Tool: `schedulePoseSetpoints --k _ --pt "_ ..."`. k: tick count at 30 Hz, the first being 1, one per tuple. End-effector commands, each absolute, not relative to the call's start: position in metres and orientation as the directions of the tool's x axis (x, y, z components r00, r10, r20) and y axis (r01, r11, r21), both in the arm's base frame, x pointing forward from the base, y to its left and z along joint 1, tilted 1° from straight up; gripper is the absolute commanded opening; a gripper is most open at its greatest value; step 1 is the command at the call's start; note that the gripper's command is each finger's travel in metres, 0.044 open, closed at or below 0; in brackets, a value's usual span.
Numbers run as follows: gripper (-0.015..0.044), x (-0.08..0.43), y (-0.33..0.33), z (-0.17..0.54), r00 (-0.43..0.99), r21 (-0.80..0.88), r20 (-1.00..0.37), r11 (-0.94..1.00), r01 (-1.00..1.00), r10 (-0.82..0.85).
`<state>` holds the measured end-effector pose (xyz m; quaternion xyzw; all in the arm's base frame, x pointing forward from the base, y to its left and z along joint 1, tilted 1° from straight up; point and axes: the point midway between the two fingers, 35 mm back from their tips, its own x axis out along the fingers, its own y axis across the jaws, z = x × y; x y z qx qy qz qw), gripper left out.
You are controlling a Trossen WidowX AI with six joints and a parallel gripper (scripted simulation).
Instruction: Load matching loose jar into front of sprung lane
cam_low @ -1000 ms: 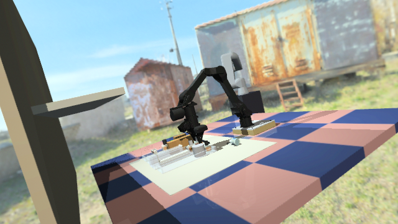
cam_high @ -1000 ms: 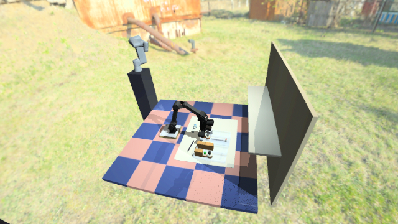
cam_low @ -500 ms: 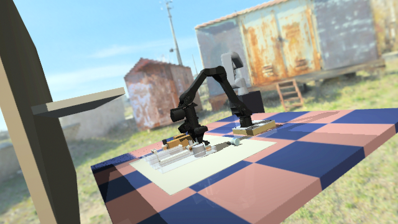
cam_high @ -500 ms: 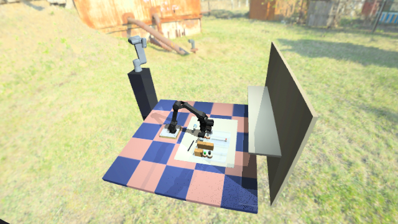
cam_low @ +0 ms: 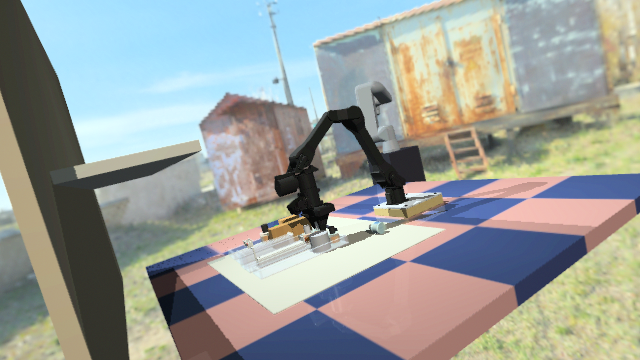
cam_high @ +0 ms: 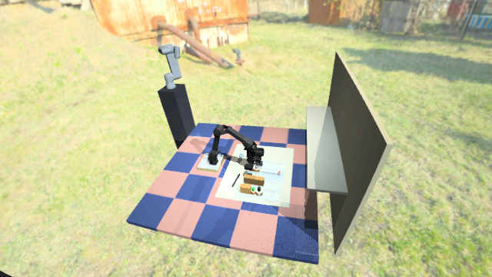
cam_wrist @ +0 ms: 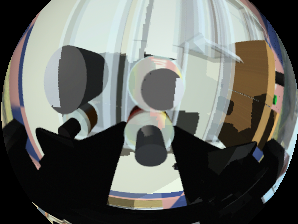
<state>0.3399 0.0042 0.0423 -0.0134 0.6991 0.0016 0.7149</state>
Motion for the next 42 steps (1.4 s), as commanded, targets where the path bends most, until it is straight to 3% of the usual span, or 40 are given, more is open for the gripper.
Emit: schedulePoseSetpoints --k 1,42 --pt "0.0 0.3418 0.0037 0.0427 0.034 -0.019 -0.999 1.0 -0.017 -0.018" --pt "0.0 0.3328 0.0041 0.0419 0.034 -0.019 -0.999 1.0 -0.017 -0.018"
